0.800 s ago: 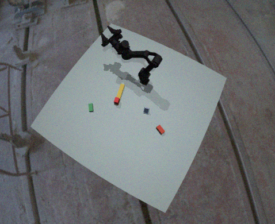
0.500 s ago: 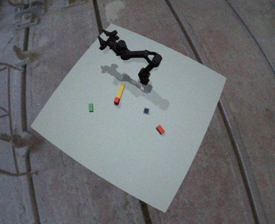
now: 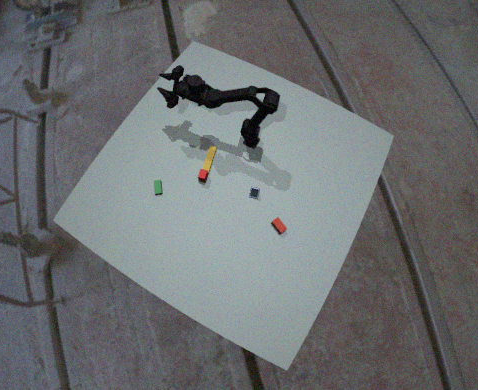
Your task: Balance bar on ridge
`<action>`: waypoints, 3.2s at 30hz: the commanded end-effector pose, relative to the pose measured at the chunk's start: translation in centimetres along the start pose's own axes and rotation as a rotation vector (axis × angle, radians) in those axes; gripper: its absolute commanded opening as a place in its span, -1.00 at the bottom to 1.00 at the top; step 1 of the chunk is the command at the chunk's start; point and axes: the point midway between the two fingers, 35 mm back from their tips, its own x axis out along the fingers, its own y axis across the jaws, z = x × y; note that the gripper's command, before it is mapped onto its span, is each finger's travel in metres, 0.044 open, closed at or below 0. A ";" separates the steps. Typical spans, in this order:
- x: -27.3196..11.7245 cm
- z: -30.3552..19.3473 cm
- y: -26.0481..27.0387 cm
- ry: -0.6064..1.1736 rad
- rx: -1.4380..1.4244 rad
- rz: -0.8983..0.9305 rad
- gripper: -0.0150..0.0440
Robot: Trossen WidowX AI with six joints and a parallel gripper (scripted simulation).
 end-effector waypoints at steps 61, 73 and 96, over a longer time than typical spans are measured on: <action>-26.6 -7.0 -19.3 -0.240 -0.472 -1.642 0.58; -27.1 -5.3 -23.1 -0.248 -0.483 -1.654 0.58; -27.8 -2.4 -28.2 -0.248 -0.483 -1.654 0.58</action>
